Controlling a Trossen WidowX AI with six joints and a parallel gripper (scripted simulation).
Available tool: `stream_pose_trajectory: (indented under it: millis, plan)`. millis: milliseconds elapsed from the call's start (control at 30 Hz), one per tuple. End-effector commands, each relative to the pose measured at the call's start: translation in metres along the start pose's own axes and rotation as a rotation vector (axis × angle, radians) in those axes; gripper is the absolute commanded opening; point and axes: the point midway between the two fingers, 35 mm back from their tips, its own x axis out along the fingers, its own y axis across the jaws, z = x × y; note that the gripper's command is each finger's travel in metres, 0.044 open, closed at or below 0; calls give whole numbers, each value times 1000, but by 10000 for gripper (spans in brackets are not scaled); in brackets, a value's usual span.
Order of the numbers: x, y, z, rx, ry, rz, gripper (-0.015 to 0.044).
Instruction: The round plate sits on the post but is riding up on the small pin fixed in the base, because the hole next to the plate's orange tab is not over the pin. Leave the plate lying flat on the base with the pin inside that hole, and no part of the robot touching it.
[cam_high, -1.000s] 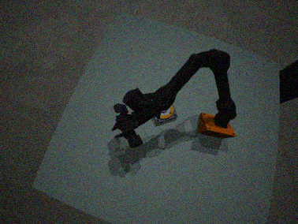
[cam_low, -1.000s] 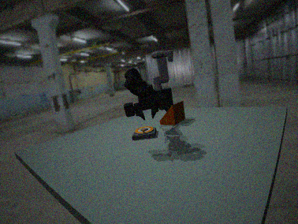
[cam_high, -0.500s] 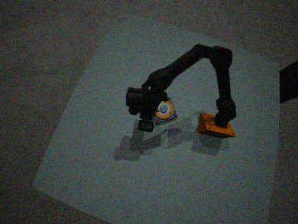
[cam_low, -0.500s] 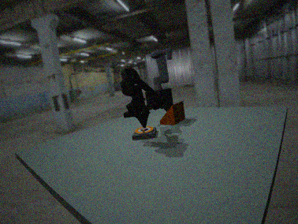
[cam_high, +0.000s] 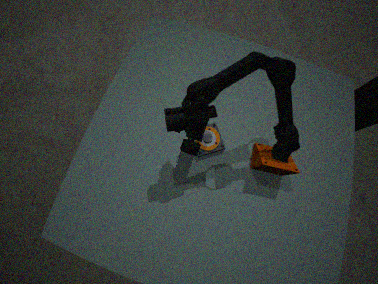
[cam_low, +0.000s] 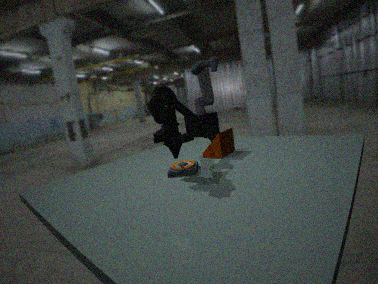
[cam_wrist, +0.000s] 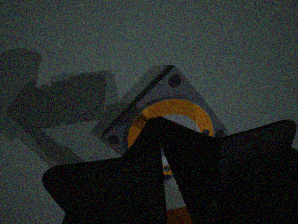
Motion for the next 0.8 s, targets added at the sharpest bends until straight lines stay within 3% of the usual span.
stream_pose_trajectory:
  millis: [0, 167, 767]
  plan:
    - [19, -3, -2, -5, 9, -12, 0]
    - [38, -3, -3, -5, 9, -13, 0]
    - [39, 16, -16, -5, 10, -12, 0]
